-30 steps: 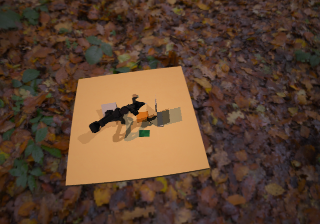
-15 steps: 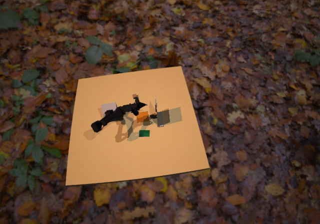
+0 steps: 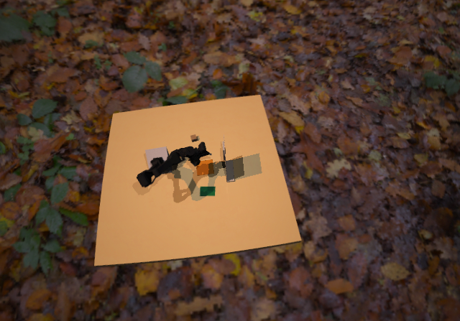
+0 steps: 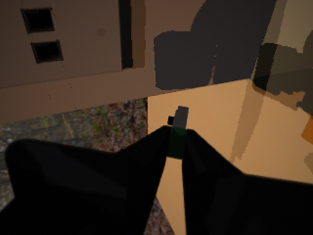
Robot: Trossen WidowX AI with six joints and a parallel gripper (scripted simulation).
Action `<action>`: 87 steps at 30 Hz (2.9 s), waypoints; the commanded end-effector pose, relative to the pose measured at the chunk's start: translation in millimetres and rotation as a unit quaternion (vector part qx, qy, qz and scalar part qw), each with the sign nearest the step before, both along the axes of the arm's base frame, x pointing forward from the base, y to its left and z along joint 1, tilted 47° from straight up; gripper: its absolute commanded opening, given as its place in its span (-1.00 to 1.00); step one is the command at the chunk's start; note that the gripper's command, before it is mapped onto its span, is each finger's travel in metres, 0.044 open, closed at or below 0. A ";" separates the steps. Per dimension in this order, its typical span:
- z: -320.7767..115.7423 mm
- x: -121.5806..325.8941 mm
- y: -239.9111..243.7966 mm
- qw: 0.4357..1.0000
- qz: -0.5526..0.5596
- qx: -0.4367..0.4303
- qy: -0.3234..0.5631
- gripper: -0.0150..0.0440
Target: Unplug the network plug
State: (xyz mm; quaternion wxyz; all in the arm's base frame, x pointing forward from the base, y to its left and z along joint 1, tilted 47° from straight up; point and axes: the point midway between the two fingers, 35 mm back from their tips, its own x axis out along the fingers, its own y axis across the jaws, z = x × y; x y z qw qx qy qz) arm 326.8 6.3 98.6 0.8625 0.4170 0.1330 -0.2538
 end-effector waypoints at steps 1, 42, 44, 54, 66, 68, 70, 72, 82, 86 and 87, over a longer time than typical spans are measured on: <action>-15.2 -2.8 -9.0 0.999 -0.044 -0.003 0.024 -0.49; -80.0 -29.4 -57.5 0.972 -0.210 -0.056 0.093 -0.49; -81.7 -29.4 -59.1 0.972 -0.210 -0.056 0.093 -0.49; -89.9 -29.8 -67.4 0.972 -0.210 -0.056 0.094 -0.49; -98.6 -31.2 -77.5 0.972 -0.210 -0.057 0.093 -0.49; -99.9 -31.6 -79.2 0.972 -0.210 -0.057 0.093 -0.49; -101.2 -32.0 -80.9 0.972 -0.210 -0.058 0.093 -0.49; -102.5 -32.4 -82.6 0.972 -0.210 -0.058 0.092 -0.49; -107.5 -34.5 -89.7 0.972 -0.210 -0.060 0.091 -0.49; -107.1 -34.1 -90.8 0.972 -0.210 -0.059 0.092 -0.49; -107.2 -34.1 -91.2 0.972 -0.210 -0.059 0.092 -0.49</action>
